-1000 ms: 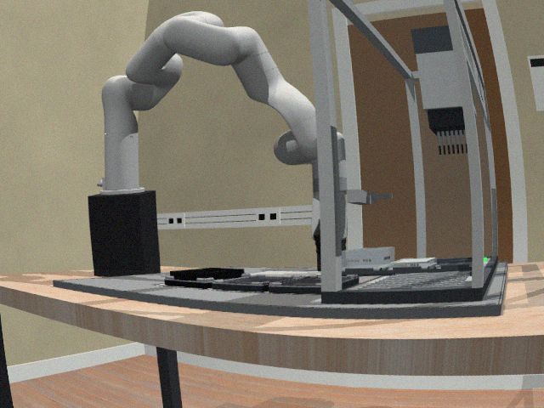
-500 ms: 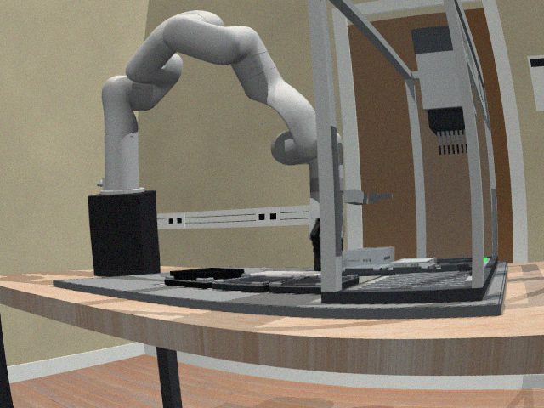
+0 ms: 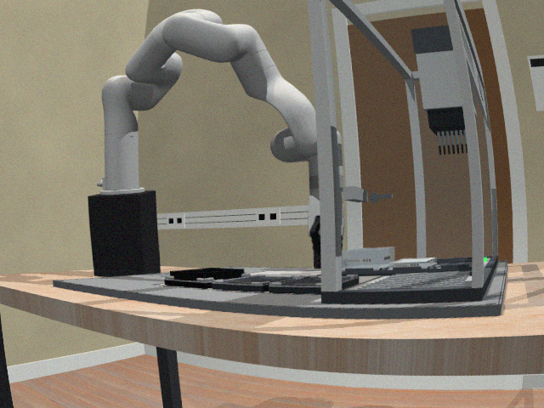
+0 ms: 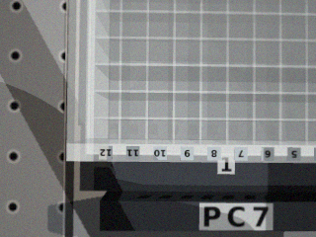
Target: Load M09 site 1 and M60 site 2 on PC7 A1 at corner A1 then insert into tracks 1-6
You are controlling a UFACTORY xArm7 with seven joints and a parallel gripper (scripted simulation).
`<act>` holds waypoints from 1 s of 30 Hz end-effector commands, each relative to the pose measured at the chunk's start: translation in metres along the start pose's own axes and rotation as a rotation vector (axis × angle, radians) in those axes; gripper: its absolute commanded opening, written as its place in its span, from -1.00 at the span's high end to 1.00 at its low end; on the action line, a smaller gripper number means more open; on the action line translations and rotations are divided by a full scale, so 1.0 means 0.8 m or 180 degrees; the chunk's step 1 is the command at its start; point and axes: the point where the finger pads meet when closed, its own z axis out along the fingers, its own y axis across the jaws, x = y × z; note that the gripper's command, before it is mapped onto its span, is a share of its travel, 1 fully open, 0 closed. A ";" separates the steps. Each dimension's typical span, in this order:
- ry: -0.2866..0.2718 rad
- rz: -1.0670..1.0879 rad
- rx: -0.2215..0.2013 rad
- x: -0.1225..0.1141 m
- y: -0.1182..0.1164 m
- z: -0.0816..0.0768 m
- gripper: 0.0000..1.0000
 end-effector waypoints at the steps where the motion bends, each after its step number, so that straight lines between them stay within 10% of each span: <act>1: 0.0013 0.0000 0.0005 0.002 -0.001 -0.013 -0.63; 30: 0.0013 -0.0001 0.0005 0.002 -0.001 -0.065 -0.63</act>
